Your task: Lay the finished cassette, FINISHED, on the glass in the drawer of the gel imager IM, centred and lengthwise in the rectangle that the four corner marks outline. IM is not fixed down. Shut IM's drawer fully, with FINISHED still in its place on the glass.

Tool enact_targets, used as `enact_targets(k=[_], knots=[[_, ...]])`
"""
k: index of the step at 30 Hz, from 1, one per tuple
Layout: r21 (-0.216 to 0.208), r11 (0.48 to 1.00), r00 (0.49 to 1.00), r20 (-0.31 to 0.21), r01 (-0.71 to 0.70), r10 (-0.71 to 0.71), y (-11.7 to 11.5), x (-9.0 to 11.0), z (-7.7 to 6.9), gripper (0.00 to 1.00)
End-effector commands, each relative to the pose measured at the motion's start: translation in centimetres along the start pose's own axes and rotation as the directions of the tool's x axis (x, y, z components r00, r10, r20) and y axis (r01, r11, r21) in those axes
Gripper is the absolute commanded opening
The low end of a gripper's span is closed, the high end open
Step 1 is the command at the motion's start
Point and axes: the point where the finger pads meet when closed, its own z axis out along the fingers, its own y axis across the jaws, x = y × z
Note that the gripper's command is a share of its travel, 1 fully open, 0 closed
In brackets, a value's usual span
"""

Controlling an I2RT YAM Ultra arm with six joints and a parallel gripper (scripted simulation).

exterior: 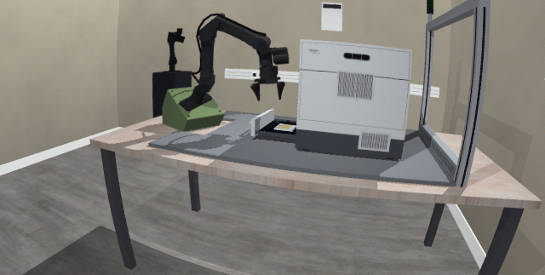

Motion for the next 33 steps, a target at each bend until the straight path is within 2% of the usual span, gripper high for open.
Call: enact_targets(k=[1,14,15,17,25,27,31,33], knots=[[0.004,1.0,1.0,0.003,-0.001,0.001,0.9,0.0,-0.9,1.0],[0.005,1.0,1.0,0.002,-0.001,0.001,2.0,0.0,-1.8,1.0],[0.023,1.0,1.0,0.008,-0.009,0.009,1.5,0.0,-2.3,1.0],[0.004,1.0,1.0,0.002,0.0,0.0,2.4,0.0,-2.0,1.0],[0.004,1.0,1.0,0.002,0.0,0.0,3.2,0.0,-2.6,1.0],[0.021,1.0,1.0,0.007,-0.008,0.008,2.6,0.1,-3.1,1.0],[0.02,1.0,1.0,0.01,-0.008,0.008,2.6,0.0,-3.1,1.0],[0.014,1.0,1.0,0.007,-0.007,0.007,2.4,0.0,-2.6,1.0]])
